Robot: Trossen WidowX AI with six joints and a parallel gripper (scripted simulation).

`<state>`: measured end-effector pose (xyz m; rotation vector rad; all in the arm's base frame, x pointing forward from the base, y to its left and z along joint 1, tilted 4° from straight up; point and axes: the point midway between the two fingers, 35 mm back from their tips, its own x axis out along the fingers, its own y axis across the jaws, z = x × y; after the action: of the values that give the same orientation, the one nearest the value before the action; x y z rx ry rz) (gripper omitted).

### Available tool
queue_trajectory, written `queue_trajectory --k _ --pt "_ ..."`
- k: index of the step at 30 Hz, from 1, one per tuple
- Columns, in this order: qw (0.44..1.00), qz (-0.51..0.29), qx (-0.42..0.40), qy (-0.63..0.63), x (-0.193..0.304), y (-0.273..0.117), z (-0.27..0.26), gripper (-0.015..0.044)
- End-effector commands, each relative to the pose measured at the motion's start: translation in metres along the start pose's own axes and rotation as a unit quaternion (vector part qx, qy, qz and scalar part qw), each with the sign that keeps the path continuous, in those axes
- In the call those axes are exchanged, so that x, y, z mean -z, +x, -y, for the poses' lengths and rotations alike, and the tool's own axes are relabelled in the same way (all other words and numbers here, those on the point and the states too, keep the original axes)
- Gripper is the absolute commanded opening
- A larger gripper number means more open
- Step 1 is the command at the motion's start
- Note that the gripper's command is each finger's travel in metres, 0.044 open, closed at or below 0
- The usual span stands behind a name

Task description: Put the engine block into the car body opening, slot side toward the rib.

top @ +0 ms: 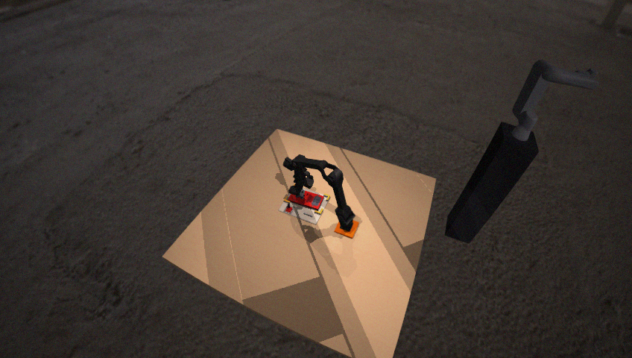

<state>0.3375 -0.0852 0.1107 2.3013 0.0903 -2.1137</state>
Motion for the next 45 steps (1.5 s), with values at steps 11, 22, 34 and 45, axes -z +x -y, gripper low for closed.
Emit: queue_trajectory --k 11,22,34,45 --pt "1.0 -0.001 0.002 0.018 0.0009 0.001 0.0009 0.0158" --pt "1.0 -0.001 0.002 0.002 0.001 0.001 0.001 0.0158" --pt "0.998 -0.001 0.002 -0.06 0.001 0.0009 0.0013 0.0158" --pt "0.997 -0.001 0.002 0.082 0.001 0.0009 0.0018 0.0158"
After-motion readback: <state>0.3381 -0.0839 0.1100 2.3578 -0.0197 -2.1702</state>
